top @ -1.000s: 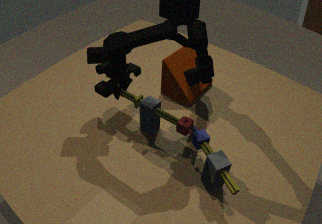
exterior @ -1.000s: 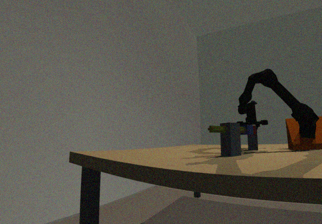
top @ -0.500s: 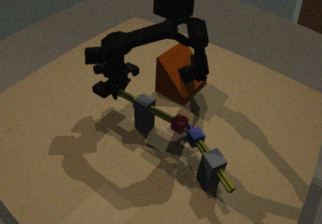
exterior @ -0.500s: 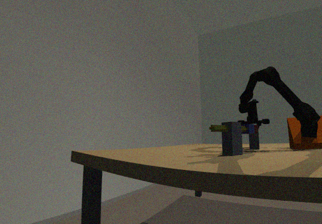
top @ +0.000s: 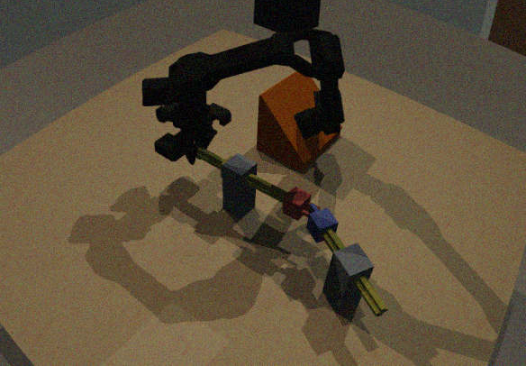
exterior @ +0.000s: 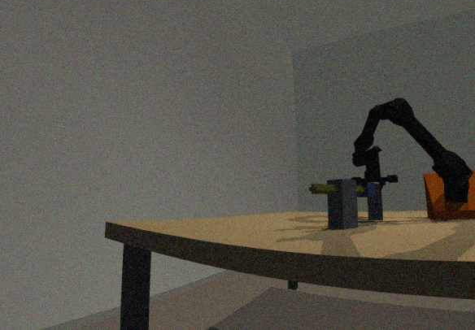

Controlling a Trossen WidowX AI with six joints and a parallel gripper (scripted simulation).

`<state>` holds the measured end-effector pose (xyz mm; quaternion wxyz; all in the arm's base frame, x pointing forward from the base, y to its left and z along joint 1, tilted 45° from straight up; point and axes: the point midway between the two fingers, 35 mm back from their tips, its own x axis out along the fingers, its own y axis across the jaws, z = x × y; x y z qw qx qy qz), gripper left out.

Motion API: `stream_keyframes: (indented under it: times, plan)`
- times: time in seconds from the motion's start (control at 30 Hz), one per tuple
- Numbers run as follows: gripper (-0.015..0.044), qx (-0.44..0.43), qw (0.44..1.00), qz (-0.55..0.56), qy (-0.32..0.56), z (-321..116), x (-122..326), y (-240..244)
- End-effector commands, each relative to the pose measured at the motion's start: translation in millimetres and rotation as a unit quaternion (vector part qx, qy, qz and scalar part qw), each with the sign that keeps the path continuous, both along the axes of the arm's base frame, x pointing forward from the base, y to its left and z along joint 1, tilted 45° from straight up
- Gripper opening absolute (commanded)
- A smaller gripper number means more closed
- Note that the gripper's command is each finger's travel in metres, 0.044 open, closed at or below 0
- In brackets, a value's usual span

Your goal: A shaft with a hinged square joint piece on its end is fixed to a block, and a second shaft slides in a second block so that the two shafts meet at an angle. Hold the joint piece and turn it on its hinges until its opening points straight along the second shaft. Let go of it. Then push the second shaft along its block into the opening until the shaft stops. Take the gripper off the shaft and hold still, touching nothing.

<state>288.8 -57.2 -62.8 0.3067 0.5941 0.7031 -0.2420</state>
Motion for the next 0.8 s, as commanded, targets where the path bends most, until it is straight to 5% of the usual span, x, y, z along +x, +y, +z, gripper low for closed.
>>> stream_keyframes:
  times: [0.0,0.17,0.63,0.77]
  plan:
    - [0.0067,0.0,1.0,0.0,0.001,-0.2,-0.2,0.1]
    - [0.0067,0.0,1.0,0.0,0.001,-0.2,-0.2,0.1]
    - [0.0434,0.0,1.0,0.0,0.001,-0.2,-0.2,0.1]
    - [0.044,0.0,1.0,0.0,0.001,-0.2,-0.2,0.1]
